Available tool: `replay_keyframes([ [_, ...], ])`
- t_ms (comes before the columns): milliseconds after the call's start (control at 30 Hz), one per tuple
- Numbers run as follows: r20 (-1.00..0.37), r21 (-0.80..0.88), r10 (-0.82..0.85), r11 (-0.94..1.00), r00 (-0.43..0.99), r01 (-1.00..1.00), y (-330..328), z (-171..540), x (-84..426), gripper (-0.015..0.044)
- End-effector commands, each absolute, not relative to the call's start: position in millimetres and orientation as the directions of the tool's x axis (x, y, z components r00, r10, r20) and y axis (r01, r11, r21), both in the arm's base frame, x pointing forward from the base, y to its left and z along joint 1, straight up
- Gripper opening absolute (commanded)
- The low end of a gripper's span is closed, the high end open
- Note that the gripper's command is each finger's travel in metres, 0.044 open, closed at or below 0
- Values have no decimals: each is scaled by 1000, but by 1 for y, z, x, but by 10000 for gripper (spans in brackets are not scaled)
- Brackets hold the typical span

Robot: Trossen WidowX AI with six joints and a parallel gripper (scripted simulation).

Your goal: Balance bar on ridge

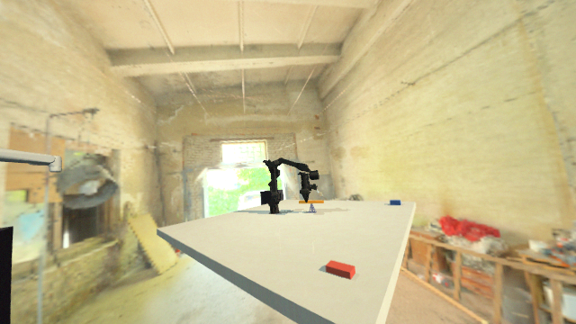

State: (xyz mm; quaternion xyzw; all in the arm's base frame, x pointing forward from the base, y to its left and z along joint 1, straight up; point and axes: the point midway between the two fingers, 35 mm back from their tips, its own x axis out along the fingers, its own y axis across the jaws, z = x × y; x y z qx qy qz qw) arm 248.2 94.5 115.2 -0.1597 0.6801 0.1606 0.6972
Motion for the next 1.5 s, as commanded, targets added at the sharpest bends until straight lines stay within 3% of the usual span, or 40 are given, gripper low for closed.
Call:
replay_keyframes([
  [0,-1000,-2,9,898,25,-440,95,115,249,0],
  [1467,-1000,-2,9,898,24,-440,95,111,248,0],
])
